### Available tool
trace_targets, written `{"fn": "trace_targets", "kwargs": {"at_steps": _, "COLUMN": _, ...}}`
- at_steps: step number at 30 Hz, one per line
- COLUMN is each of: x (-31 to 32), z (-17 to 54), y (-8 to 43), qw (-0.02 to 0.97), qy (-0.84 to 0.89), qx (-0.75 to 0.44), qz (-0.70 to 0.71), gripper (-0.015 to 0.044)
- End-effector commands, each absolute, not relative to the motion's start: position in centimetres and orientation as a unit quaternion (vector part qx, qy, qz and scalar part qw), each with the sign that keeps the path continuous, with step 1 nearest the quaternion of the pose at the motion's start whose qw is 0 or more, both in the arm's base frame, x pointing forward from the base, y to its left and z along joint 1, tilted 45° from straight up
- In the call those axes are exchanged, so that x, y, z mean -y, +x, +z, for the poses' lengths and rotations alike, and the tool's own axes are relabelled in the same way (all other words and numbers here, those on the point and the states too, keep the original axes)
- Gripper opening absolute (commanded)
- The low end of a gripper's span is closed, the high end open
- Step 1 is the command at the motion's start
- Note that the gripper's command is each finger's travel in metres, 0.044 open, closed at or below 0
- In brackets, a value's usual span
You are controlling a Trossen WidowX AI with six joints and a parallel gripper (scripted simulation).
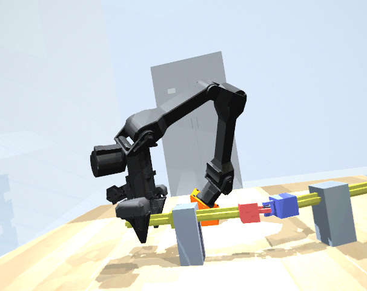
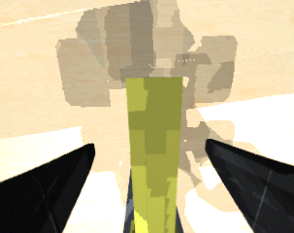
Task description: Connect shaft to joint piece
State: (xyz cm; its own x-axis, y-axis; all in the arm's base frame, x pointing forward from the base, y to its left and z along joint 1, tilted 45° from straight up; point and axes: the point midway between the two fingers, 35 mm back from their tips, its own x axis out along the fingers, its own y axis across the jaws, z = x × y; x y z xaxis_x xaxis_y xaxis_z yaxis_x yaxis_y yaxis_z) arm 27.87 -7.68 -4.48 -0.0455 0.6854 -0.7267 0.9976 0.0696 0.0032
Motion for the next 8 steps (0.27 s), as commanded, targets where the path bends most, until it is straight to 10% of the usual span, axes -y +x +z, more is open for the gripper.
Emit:
{"fn": "trace_targets", "kwargs": {"at_steps": 1, "x": 7.7, "z": -4.5, "y": 27.9, "qw": 0.291, "qy": 0.627, "qx": -0.671, "qz": -0.269, "gripper": 0.0440}}
{"fn": "trace_targets", "kwargs": {"at_steps": 8, "x": 9.7, "z": -2.3, "y": 28.0, "qw": 0.288, "qy": 0.629, "qx": -0.671, "qz": -0.266, "gripper": 0.0440}}
